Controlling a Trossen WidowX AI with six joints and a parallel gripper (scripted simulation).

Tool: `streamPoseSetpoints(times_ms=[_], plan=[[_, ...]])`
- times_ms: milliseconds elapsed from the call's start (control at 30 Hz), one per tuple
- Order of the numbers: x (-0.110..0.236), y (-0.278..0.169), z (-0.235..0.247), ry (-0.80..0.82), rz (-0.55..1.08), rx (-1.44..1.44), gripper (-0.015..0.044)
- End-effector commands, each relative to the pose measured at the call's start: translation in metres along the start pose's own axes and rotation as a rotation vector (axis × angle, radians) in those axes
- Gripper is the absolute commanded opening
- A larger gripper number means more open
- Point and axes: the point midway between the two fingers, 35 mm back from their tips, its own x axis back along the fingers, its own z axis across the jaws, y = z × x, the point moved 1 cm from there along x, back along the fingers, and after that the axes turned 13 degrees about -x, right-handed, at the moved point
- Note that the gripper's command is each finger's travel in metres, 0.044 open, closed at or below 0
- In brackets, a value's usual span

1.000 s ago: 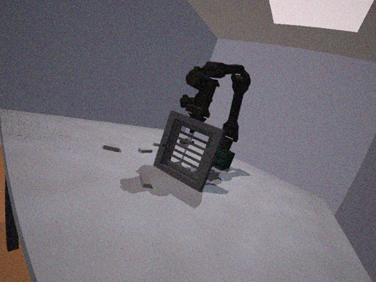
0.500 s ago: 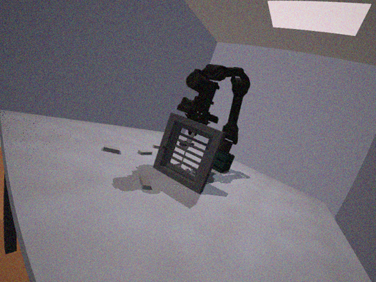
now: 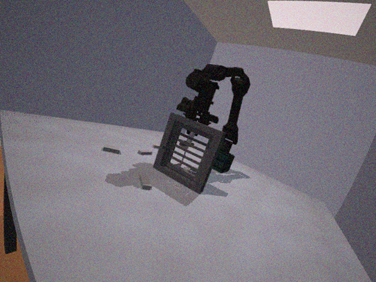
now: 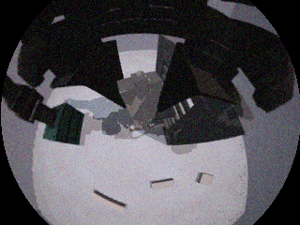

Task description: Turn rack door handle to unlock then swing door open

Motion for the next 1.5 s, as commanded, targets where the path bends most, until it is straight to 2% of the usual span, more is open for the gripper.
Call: streamPoseSetpoints(times_ms=[0, 100, 1467], plan=[[-0.0004, 0.0006, 0.0002, 0.0, -0.001, -0.008, 0.0283], [-0.0003, 0.0005, 0.0002, 0.0, -0.001, 0.066, 0.0283], [-0.0003, 0.0005, 0.0002, -0.001, 0.0, 2.097, 0.0283]])
